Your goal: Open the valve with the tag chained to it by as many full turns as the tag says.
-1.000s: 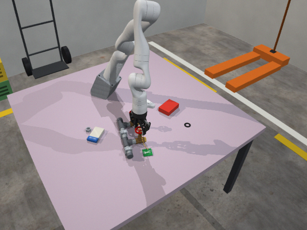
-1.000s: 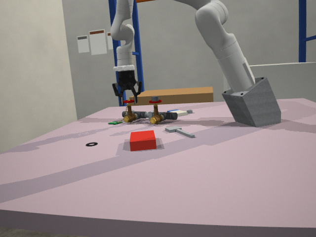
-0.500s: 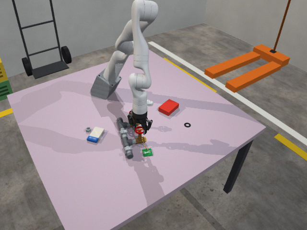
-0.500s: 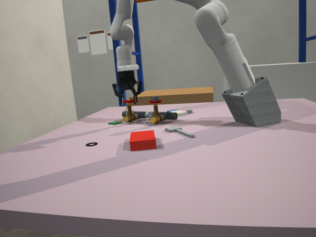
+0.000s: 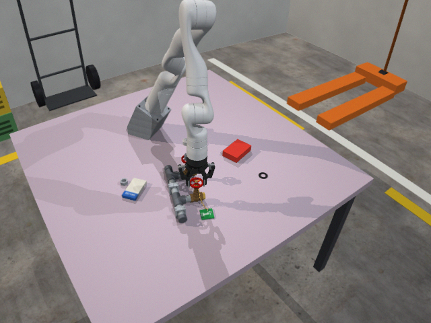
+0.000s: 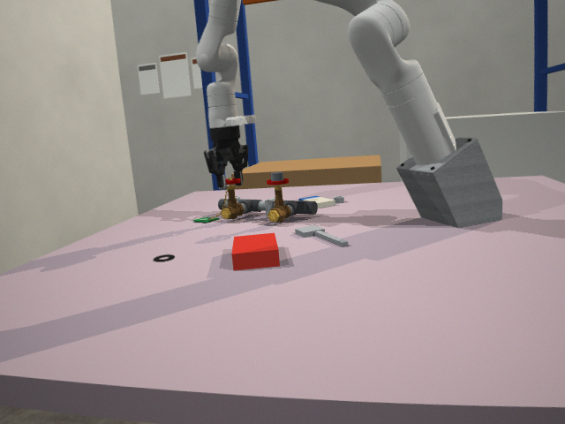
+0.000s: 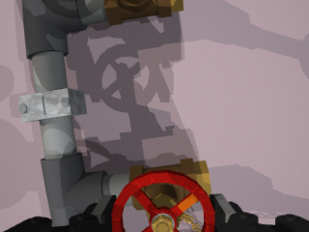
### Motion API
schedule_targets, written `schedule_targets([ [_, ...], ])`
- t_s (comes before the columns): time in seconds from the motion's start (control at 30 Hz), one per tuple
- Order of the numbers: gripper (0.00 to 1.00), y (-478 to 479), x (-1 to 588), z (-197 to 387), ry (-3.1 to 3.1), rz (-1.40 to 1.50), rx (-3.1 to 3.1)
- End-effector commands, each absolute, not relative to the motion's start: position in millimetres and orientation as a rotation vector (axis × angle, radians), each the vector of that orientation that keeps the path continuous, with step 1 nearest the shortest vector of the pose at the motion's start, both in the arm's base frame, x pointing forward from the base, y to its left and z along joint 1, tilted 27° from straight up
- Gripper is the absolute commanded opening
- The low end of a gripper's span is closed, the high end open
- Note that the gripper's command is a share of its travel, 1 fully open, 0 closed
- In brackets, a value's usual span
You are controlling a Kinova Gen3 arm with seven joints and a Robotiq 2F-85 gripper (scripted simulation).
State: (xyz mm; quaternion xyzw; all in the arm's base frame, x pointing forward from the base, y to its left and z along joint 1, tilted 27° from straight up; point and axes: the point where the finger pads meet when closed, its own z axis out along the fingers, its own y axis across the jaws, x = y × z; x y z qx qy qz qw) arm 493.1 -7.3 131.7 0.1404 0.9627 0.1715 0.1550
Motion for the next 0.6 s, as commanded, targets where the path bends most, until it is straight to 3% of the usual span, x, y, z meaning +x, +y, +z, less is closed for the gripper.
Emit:
schedule_targets([
  [0.0, 0.6, -7.7, 493.3, 132.1, 2.741, 0.445, 0.012],
  [0.57, 0.6, -7.7, 493.3, 132.0, 2.456, 0.197, -1.054],
])
